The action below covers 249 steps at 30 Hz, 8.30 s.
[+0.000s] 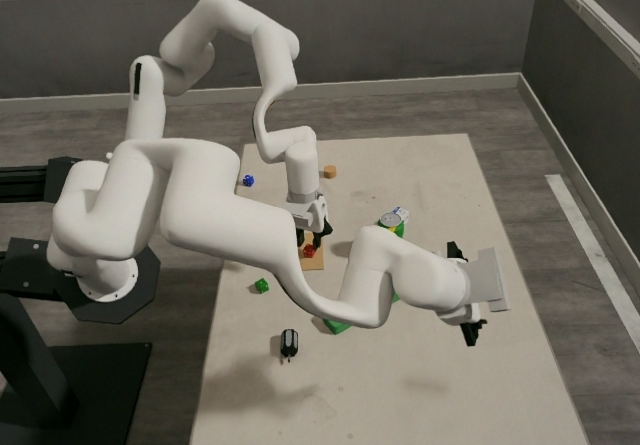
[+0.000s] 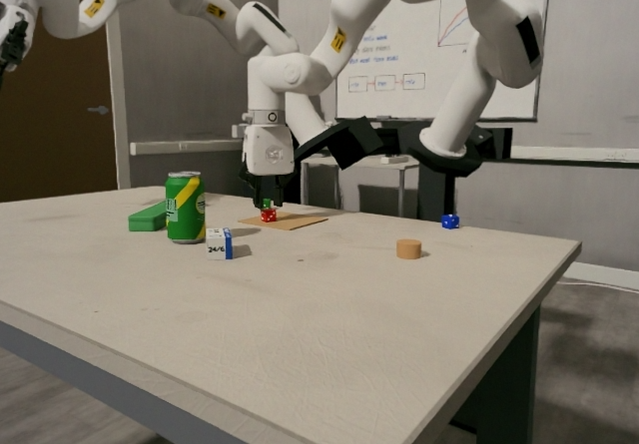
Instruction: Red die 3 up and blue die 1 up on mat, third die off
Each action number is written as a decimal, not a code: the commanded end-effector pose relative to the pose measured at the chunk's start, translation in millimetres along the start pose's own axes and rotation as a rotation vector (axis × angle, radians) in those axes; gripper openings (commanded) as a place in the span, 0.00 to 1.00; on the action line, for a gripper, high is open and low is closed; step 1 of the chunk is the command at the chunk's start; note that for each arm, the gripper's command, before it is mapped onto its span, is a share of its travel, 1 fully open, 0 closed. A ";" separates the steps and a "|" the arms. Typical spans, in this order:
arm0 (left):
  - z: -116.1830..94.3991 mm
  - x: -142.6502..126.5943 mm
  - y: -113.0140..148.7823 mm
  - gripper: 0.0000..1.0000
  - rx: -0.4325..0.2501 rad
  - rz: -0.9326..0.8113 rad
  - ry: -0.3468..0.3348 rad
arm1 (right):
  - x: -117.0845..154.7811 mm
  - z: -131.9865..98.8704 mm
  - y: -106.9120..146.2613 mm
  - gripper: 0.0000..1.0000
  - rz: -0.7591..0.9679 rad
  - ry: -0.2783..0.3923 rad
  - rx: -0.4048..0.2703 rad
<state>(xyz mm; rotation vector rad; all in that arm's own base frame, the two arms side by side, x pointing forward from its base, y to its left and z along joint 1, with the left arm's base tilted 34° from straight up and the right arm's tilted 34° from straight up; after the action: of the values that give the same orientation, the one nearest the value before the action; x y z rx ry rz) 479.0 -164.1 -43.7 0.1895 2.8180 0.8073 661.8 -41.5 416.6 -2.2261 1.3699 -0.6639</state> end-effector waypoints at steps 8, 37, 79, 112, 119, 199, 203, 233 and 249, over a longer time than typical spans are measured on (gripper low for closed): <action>-9.1 -1.2 -0.3 0.43 0.002 -0.001 -0.003 | -0.2 -2.3 -2.1 1.00 -0.002 0.002 0.005; -53.7 -2.7 7.4 0.43 0.160 0.001 0.043 | -0.2 -2.3 -2.1 1.00 -0.002 0.002 0.005; -43.9 -9.7 33.0 0.43 0.577 0.001 0.156 | -0.2 -2.3 -2.1 1.00 -0.002 0.002 0.005; -35.9 -12.5 42.3 0.43 0.760 0.001 0.200 | -0.2 -2.3 -2.1 1.00 -0.002 0.002 0.005; -33.8 -12.5 42.3 0.43 0.760 0.001 0.200 | -0.2 -2.3 -2.1 1.00 -0.002 0.002 0.005; 33.6 -12.7 42.2 0.22 0.760 0.001 0.200 | -0.2 -2.3 -2.1 1.00 -0.002 0.002 0.005; 33.6 -12.7 42.2 0.22 0.760 0.001 0.200 | -0.2 -2.3 -2.1 1.00 -0.002 0.002 0.005; 33.6 -12.7 42.2 0.22 0.760 0.001 0.200 | -0.2 -2.3 -2.1 1.00 -0.002 0.002 0.005; -5.0 -12.6 42.2 0.22 0.760 0.001 0.200 | -0.2 -2.3 -2.1 1.00 -0.002 0.002 0.005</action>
<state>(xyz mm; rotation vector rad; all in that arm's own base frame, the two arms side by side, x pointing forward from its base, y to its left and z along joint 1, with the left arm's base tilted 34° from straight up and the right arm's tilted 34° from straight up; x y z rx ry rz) 495.5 -125.3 -28.3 0.2235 3.1677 -0.3020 661.8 -41.5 416.6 -2.2261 1.3699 -0.6639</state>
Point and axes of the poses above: on each arm, the point where the finger pads meet when closed, its own z axis out along the fingers, its own x axis across the jaws, y = z × x, the point moved 4 cm from there along -z, back along the fingers, and after that the axes turned 15 degrees about -z, right-handed, at the moved point
